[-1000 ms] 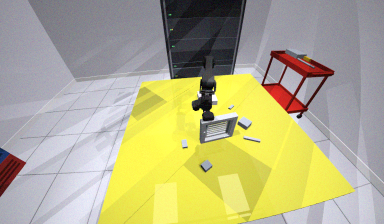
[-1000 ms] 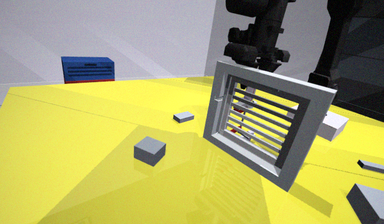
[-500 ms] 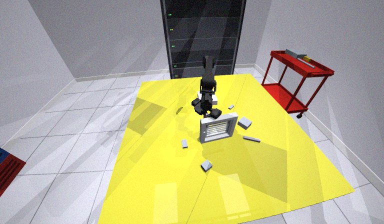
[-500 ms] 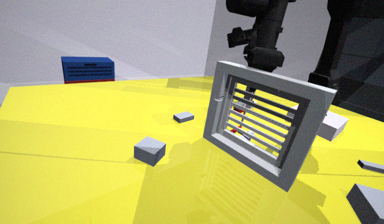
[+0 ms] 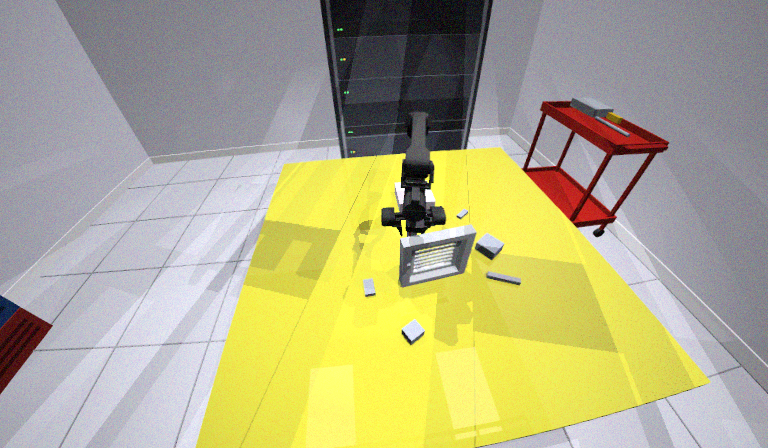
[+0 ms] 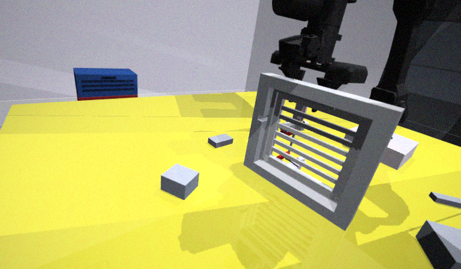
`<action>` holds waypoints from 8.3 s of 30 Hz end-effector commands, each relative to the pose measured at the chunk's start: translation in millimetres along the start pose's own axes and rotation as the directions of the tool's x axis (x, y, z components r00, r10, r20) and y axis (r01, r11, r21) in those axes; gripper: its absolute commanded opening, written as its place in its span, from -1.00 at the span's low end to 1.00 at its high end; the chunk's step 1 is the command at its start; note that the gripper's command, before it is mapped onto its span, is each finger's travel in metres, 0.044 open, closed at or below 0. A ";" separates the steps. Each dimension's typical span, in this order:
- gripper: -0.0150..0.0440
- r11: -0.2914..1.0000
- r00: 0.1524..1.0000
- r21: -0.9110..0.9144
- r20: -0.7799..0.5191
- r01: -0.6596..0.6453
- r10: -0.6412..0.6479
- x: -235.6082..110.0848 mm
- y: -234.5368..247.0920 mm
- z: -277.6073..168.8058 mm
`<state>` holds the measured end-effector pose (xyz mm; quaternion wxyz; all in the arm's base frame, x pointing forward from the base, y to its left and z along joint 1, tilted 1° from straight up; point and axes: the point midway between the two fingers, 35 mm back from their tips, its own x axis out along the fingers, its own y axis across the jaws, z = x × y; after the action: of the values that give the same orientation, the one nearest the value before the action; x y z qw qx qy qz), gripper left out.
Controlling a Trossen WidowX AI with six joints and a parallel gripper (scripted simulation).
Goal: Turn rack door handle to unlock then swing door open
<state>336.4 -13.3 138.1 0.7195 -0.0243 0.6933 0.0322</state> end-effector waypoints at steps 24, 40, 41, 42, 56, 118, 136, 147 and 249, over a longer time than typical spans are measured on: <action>0.49 0.267 1.000 -0.964 0.003 0.002 0.003 -0.1 0.5 0.6; 0.49 -0.387 1.000 -0.922 0.002 0.003 0.004 0.0 0.6 0.6; 0.49 -0.387 1.000 -0.922 0.002 0.003 0.004 0.0 0.6 0.6; 0.49 -0.387 1.000 -0.922 0.002 0.003 0.004 0.0 0.6 0.6; 0.31 -0.387 1.000 -0.922 0.002 0.003 0.004 0.0 0.6 0.6; -0.43 0.135 1.000 -0.991 0.000 -0.001 0.004 0.0 8.8 -31.5; -0.43 0.434 1.000 -0.901 -0.002 -0.005 0.006 0.3 27.0 -67.0; -0.43 0.579 1.000 -0.815 -0.004 -0.007 0.007 0.4 42.8 -85.5; 0.49 0.999 1.000 -0.045 -0.007 -0.018 0.017 -10.0 165.9 -128.7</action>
<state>193.7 141.5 141.0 0.7147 -0.0370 0.6962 0.0564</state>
